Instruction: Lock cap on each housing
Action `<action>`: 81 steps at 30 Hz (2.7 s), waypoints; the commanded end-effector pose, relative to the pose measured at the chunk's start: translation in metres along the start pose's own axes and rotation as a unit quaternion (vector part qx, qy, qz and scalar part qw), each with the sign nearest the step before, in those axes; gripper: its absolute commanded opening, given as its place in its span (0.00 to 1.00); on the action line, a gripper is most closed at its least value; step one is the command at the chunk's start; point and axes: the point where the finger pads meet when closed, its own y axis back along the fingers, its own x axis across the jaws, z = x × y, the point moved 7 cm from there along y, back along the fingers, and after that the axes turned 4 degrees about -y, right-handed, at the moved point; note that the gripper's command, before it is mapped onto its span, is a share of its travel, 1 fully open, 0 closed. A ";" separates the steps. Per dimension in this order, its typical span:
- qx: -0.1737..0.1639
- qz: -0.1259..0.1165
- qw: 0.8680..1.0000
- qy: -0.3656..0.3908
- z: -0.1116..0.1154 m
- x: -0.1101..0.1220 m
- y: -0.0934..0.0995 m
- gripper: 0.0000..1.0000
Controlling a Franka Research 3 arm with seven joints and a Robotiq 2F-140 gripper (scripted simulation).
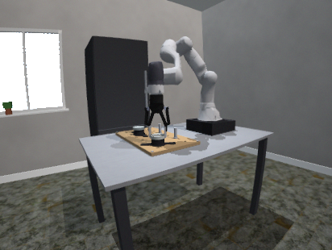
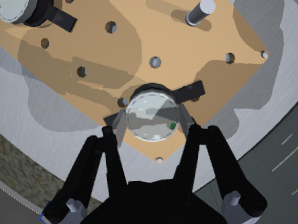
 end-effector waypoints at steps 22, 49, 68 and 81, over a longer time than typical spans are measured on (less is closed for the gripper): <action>0.001 0.000 1.000 -0.006 -0.001 0.003 0.000 0.10; 0.001 0.000 1.000 -0.006 -0.009 0.010 0.000 0.10; 0.001 0.000 1.000 -0.006 -0.009 0.010 0.000 0.10; 0.001 0.000 1.000 -0.006 -0.009 0.010 0.000 0.78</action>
